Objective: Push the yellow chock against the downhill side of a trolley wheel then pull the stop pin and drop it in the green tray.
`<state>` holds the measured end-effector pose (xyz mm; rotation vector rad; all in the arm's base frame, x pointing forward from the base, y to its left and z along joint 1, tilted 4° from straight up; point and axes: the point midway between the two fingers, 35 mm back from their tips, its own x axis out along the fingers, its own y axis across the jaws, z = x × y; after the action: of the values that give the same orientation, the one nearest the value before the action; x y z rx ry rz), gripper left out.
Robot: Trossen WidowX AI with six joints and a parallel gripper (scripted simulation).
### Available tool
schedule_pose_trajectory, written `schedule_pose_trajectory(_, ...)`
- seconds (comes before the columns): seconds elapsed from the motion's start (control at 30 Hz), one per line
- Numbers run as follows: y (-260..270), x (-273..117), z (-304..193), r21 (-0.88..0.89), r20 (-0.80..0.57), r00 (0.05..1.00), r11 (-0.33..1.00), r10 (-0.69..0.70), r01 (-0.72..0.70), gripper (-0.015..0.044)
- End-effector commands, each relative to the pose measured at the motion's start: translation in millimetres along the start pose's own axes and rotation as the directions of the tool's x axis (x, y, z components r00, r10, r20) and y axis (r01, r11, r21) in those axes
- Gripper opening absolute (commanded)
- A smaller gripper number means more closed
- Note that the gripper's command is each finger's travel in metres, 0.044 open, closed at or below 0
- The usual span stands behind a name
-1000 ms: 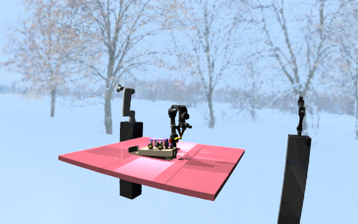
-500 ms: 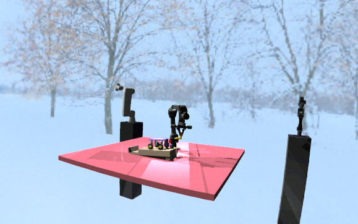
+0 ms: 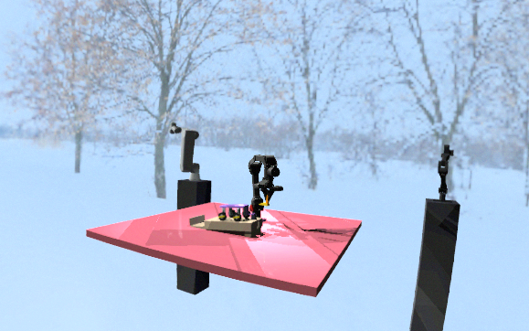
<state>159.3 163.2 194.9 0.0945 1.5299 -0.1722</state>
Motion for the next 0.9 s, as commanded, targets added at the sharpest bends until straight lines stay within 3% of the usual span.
schedule_pose_trajectory(0.0, -0.6, -0.3, 0.5, 0.144, 0.003, 1.0, 0.99, -0.003, 0.002, 0.0)
schedule_pose_trajectory(0.4, -0.6, -0.3, 0.5, 0.523, 0.003, 1.0, 0.852, -0.004, 0.002, 0.0)
schedule_pose_trajectory(0.87, -0.6, -0.3, 0.5, 0.855, 0.002, 1.0, 0.519, -0.005, 0.001, 0.0)
